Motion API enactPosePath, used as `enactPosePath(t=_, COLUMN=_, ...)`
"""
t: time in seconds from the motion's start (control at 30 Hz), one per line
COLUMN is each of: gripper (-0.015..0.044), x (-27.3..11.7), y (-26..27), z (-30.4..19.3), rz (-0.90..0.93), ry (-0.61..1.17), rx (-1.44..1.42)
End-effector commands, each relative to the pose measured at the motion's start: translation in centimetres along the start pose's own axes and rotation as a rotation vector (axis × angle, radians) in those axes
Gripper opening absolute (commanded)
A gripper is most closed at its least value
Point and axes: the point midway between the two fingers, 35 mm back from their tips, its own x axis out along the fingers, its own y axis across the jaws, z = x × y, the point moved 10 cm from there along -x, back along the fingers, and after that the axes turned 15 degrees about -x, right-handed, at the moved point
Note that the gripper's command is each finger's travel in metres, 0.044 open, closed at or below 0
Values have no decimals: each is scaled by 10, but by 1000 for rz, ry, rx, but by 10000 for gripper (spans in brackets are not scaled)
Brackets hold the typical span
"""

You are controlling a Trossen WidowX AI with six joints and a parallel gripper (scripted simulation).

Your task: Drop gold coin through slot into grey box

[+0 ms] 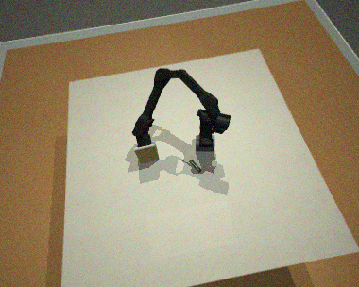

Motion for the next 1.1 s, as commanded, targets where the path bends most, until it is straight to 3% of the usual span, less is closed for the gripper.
enactPosePath(t=0.0, gripper=0, x=-3, y=3, z=3, rz=-1, ry=-3, rx=-4)
enactPosePath(t=1.07, gripper=0, x=-2, y=3, z=4, rz=-2, ry=2, rx=-6)
